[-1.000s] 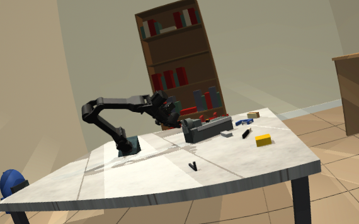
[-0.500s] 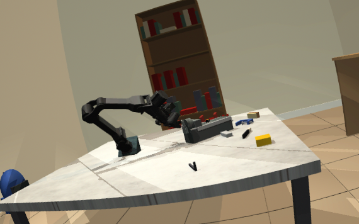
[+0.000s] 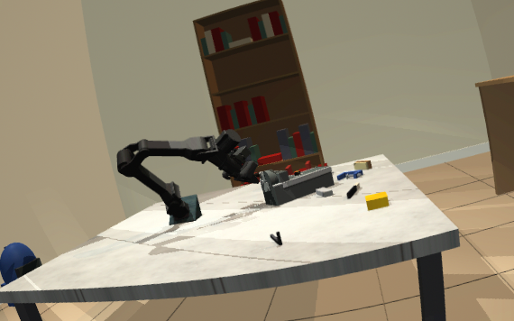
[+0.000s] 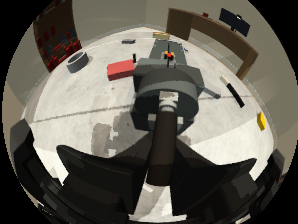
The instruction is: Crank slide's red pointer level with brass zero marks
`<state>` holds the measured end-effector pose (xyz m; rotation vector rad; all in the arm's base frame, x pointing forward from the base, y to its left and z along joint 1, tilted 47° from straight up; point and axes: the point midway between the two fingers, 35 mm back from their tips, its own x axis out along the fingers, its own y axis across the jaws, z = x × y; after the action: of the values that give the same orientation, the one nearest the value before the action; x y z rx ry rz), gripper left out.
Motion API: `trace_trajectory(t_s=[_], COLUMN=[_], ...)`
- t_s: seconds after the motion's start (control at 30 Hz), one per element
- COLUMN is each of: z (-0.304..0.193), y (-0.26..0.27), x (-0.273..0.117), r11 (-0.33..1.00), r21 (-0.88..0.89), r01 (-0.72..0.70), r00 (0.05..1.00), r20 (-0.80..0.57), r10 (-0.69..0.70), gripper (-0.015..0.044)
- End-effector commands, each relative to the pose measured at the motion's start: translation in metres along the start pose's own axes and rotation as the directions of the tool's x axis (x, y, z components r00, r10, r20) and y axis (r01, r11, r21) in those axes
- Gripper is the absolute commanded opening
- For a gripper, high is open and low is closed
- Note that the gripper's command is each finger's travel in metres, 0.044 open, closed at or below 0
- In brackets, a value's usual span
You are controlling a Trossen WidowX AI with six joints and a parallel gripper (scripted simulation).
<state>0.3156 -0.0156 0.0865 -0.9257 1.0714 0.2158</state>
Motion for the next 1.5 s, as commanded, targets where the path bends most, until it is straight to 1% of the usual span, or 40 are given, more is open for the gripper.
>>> trace_trajectory(t_s=[0.0,1.47], z=[0.0007,-0.0018], y=[-0.0092,-0.0157], x=[-0.0011,0.0018], r11=[1.000,1.000], r21=[0.011,0.011], r01=[0.023,0.023], r00=[1.000,1.000], r20=[0.001,0.001], r10=[-0.023,-0.023], gripper=[0.0000,0.0000])
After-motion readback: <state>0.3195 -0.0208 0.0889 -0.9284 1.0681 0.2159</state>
